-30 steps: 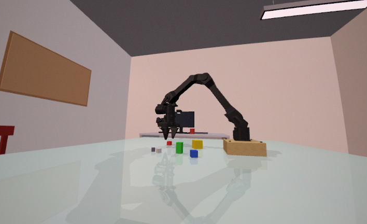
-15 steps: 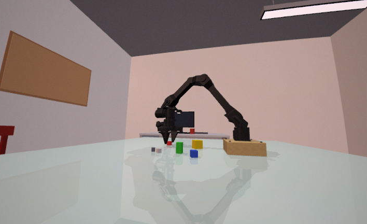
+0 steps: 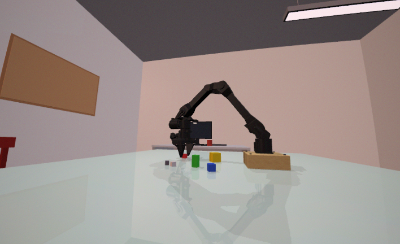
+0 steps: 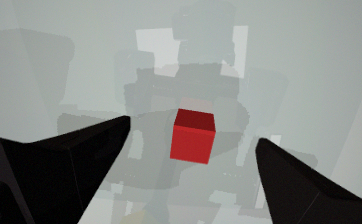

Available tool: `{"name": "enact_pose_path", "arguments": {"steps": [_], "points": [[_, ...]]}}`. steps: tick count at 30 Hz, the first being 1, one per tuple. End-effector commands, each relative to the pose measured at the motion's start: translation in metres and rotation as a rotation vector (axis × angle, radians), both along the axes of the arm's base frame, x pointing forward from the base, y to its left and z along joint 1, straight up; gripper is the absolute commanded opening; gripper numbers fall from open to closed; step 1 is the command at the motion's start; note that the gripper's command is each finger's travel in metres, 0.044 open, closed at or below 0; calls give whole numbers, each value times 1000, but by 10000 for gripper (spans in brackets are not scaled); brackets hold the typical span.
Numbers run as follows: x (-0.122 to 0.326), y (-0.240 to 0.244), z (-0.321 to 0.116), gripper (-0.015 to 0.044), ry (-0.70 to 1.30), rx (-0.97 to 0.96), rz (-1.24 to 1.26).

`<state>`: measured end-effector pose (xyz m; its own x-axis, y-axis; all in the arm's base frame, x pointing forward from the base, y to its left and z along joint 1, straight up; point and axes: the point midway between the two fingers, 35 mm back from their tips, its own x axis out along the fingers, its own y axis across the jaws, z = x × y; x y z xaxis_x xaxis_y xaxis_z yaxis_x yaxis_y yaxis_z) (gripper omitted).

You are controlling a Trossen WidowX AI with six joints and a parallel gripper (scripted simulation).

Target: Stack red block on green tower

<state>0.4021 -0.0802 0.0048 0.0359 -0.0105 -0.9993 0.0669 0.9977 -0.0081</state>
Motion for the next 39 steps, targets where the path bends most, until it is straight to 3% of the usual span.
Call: {"name": "enact_pose_path", "arguments": {"steps": [1,10,18,20,39], "points": [[1,0,0,335,-3,3,1],[1,0,0,99,-3,3,1],[1,0,0,45,-3,3,1],[0,0,4,0,-3,3,1],[-3,1,100,0,-3,3,1]]}}
